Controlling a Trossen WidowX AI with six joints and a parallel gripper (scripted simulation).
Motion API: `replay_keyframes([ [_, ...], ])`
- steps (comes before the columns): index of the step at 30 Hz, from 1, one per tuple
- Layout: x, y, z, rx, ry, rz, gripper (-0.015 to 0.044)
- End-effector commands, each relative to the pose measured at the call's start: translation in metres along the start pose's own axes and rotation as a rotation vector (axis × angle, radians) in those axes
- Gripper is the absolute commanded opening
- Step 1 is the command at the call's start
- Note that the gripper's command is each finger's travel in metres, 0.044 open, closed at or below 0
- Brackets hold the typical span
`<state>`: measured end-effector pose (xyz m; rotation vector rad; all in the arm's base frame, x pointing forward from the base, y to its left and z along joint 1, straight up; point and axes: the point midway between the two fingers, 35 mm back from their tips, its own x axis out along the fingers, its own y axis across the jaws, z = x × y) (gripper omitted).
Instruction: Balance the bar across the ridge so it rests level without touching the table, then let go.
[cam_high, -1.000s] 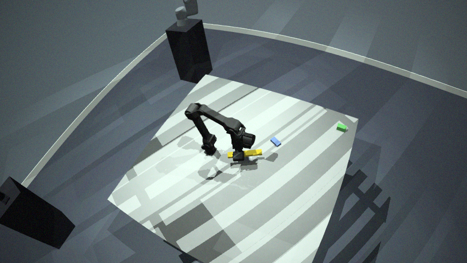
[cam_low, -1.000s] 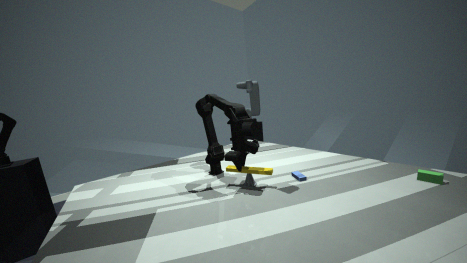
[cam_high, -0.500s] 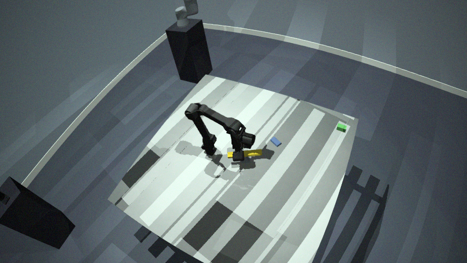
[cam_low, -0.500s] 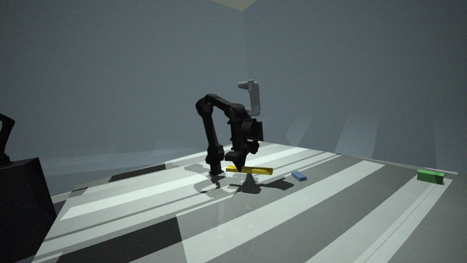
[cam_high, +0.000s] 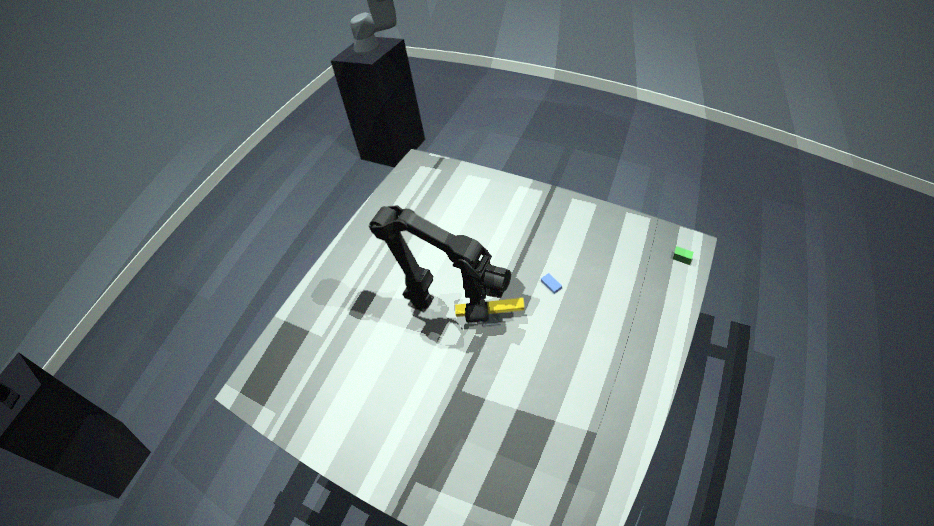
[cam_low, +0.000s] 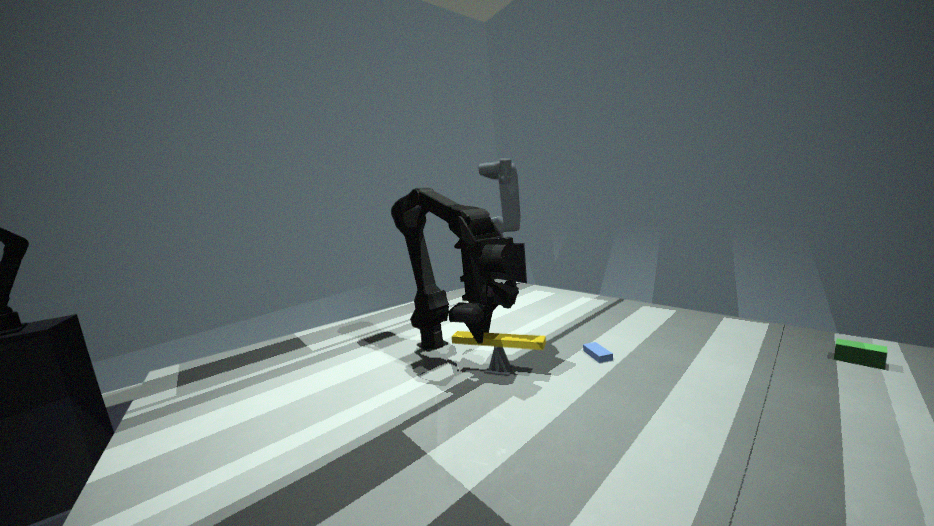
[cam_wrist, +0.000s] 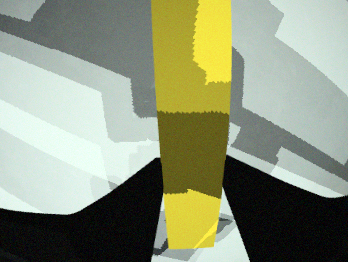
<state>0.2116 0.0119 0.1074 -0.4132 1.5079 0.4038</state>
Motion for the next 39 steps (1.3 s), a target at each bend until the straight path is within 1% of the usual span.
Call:
replay_keyframes([
  [1, 0.0, 0.0, 0.0, 0.0, 0.0, 0.0, 0.0],
  [8, 0.0, 0.0, 0.0, 0.0, 0.0, 0.0, 0.0],
  [14, 0.0, 0.0, 0.0, 0.0, 0.0, 0.0, 0.0157],
  [15, 0.0, 0.0, 0.0, 0.0, 0.0, 0.0, 0.0167],
  [39, 0.0, 0.0, 0.0, 0.0, 0.0, 0.0, 0.017],
])
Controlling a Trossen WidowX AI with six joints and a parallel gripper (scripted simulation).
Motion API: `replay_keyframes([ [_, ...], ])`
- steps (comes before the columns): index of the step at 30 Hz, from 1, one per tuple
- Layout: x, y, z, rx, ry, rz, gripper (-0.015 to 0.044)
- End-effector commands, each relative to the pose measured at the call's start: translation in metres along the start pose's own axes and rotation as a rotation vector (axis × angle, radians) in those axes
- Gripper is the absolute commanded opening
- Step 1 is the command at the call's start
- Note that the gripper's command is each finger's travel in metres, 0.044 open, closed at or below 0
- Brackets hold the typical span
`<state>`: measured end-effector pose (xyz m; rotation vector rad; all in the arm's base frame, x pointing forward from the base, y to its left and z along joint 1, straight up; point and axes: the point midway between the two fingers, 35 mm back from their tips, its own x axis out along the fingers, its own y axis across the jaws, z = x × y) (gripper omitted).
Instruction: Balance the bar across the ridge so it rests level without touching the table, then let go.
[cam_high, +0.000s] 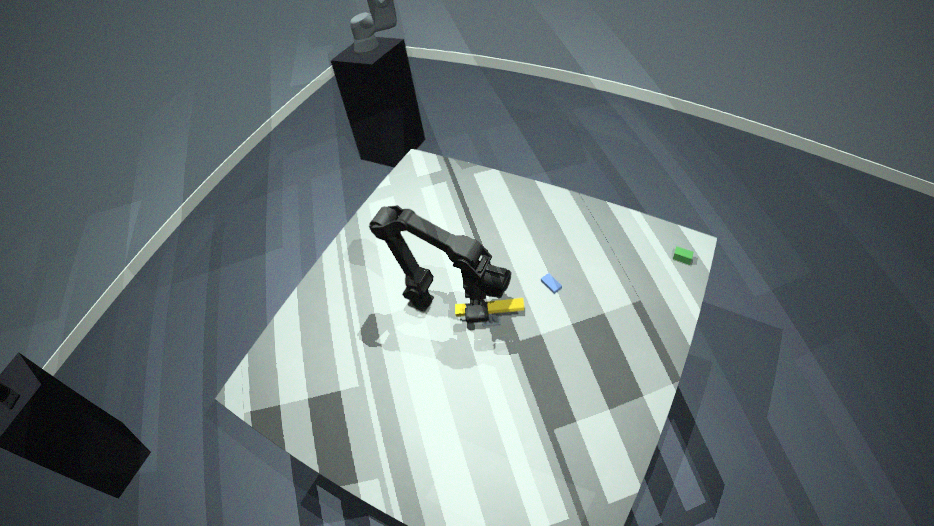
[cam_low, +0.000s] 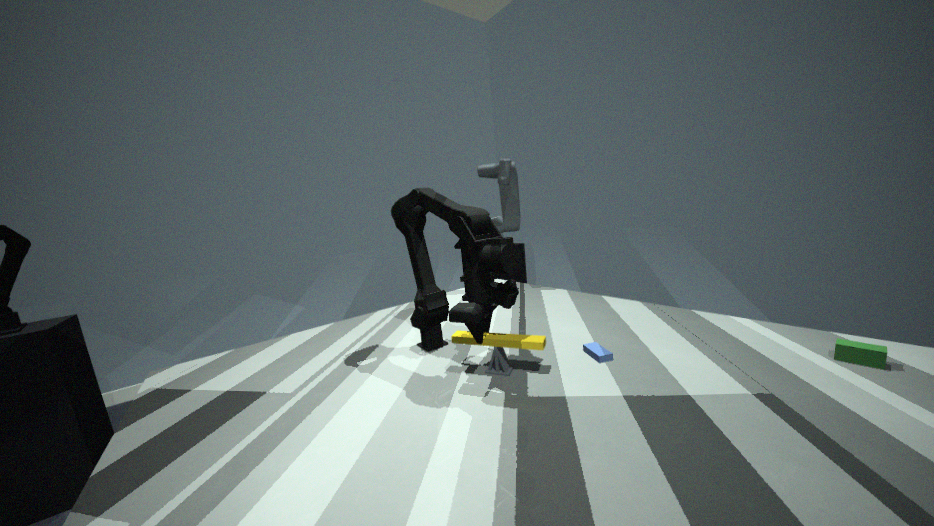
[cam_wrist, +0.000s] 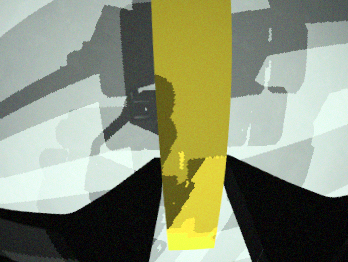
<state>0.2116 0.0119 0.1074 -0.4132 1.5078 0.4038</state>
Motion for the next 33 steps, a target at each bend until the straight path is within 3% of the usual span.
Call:
replay_keyframes([
  [1, 0.0, 0.0, 0.0, 0.0, 0.0, 0.0, 0.017],
  [31, 0.0, 0.0, 0.0, 0.0, 0.0, 0.0, 0.0185],
  [33, 0.0, 0.0, 0.0, 0.0, 0.0, 0.0, 0.0238],
])
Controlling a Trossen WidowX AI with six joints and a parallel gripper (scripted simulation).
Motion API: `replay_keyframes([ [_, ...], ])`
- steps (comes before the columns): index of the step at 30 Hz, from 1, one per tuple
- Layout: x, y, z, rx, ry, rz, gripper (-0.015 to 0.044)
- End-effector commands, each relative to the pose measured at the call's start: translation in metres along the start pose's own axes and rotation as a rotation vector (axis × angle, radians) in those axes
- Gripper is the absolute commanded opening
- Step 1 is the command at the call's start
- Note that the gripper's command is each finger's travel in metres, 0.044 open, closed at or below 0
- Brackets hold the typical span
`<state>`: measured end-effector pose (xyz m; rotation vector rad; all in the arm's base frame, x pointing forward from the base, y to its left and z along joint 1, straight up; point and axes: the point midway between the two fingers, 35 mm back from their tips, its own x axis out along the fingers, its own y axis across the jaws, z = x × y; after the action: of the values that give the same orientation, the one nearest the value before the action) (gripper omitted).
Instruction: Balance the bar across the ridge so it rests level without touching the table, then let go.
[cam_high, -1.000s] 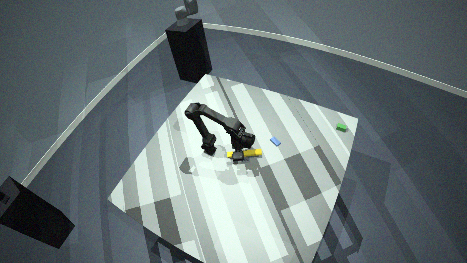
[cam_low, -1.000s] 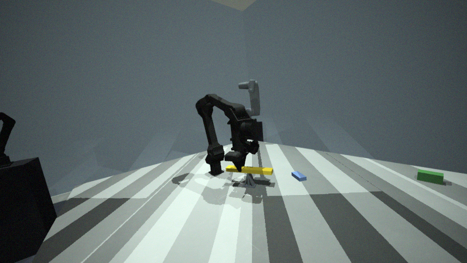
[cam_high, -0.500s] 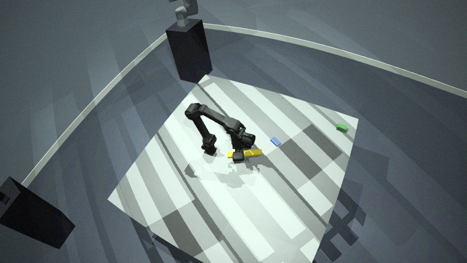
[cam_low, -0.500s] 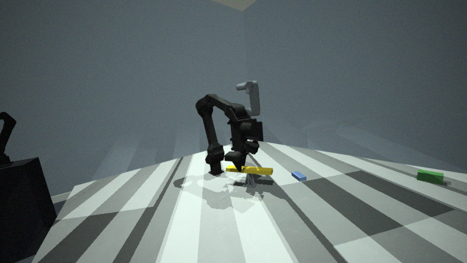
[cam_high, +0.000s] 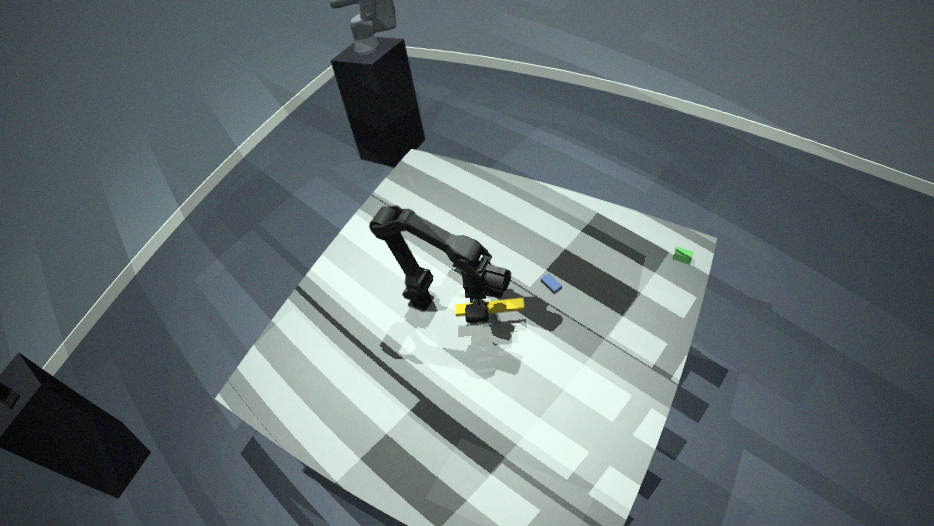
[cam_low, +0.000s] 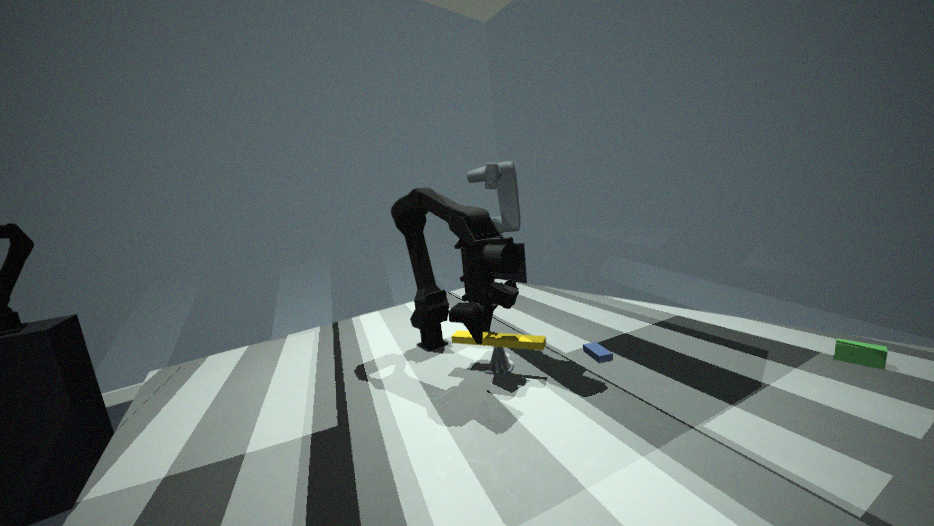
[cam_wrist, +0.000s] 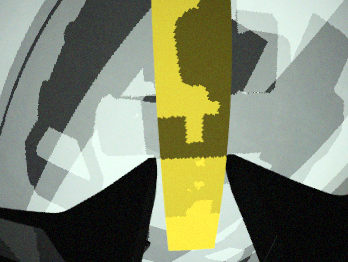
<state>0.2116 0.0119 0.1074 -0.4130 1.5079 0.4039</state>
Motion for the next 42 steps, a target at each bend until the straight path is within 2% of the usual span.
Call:
replay_keyframes([
  [1, 0.0, 0.0, 0.0, 0.0, 0.0, 0.0, 0.0264],
  [8, 0.0, 0.0, 0.0, 0.0, 0.0, 0.0, 0.044],
  [12, -0.007, -0.001, 0.001, 0.0, 0.0, 0.0, 0.044],
  [21, -0.098, 0.0, 0.0, 0.0, 0.0, 0.0, 0.044],
  [42, -0.1, 0.0, 0.0, 0.0, 0.0, 0.0, 0.044],
])
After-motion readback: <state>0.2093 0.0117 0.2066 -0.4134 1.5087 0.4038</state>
